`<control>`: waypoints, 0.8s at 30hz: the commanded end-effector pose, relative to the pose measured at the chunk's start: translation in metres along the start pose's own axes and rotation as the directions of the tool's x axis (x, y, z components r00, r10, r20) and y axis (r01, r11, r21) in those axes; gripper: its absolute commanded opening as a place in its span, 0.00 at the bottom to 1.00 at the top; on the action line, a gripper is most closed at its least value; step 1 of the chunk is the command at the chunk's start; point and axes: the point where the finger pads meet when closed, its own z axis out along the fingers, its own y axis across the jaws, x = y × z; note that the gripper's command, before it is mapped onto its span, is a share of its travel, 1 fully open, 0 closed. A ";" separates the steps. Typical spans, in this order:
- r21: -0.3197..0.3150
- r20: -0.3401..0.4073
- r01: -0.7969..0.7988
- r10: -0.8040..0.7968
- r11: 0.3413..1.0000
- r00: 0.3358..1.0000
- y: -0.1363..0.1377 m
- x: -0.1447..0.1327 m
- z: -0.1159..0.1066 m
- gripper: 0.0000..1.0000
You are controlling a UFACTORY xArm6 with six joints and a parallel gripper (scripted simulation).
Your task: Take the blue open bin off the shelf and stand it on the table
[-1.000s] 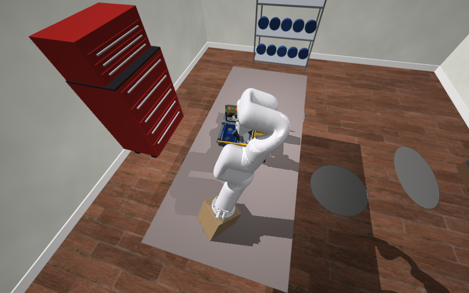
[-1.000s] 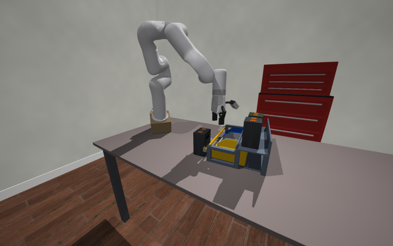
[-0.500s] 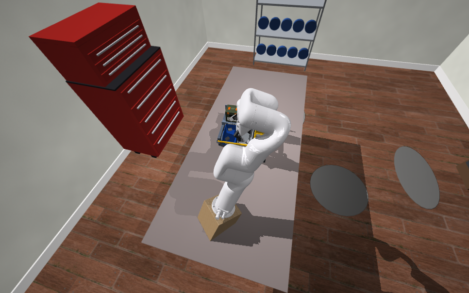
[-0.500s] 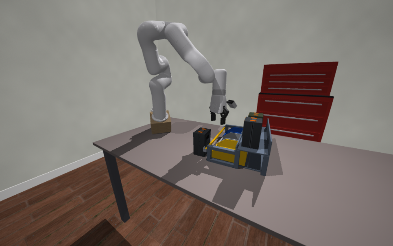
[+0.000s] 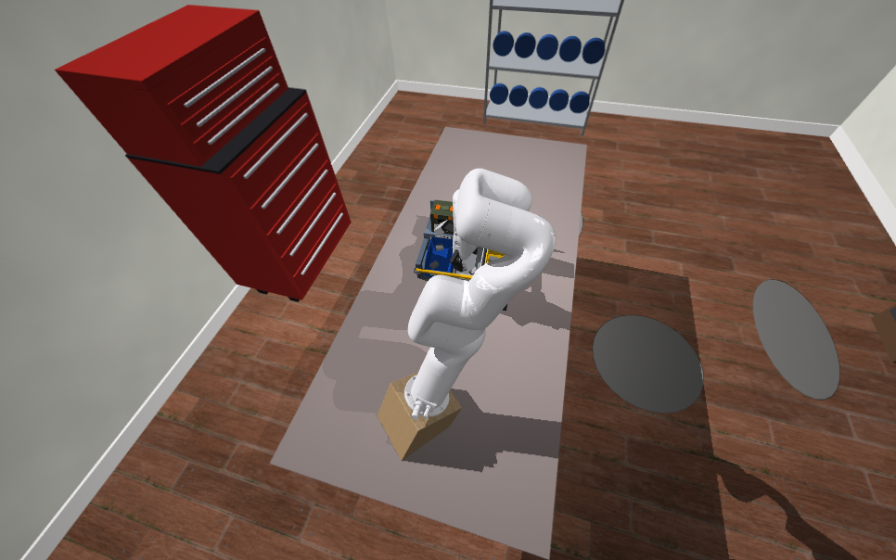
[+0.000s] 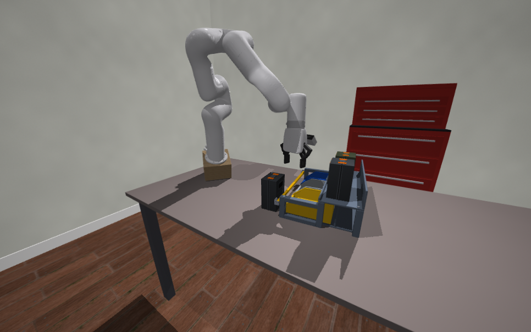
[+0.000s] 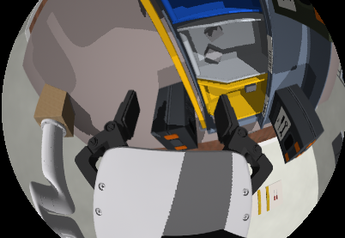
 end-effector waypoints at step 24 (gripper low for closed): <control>0.004 -0.012 0.378 -0.378 0.926 0.926 0.001 0.001 -0.001 1.00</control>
